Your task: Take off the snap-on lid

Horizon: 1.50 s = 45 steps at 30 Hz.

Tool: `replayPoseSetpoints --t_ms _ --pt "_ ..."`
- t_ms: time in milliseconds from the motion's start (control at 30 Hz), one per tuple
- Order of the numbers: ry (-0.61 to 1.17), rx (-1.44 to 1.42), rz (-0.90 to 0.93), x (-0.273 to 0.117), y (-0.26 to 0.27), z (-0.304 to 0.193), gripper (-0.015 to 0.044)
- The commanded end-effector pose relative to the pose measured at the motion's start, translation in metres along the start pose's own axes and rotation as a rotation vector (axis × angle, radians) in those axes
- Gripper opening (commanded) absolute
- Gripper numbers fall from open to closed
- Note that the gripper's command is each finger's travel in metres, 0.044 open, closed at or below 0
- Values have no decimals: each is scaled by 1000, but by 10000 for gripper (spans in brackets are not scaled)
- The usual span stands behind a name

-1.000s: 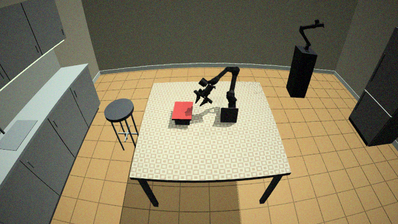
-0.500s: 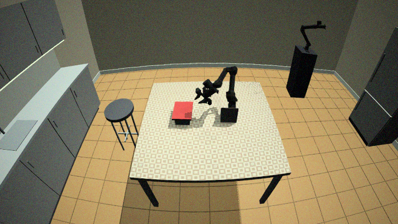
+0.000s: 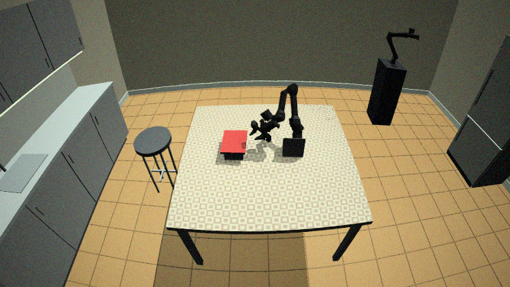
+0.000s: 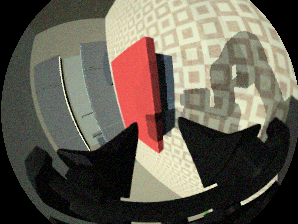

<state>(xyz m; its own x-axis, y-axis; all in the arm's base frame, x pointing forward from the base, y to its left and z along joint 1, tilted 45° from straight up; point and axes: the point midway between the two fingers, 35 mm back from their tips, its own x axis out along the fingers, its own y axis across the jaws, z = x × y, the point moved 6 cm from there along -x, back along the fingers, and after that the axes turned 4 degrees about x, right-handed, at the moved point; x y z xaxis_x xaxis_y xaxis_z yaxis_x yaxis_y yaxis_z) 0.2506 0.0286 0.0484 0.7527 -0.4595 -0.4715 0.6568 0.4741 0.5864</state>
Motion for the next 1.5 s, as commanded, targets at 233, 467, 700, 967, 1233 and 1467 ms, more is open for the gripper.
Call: replayPoseSetpoints --t_ms 233,467,700,967,1233,1467 --pt "6 -3 3 14 2 -1 235" --pt "6 -2 2 24 3 -1 235" --pt "6 -2 2 35 3 -1 235" --pt "5 -2 3 48 3 0 235" --pt "3 -3 5 61 1 0 235" --pt "1 -4 7 70 0 0 235"
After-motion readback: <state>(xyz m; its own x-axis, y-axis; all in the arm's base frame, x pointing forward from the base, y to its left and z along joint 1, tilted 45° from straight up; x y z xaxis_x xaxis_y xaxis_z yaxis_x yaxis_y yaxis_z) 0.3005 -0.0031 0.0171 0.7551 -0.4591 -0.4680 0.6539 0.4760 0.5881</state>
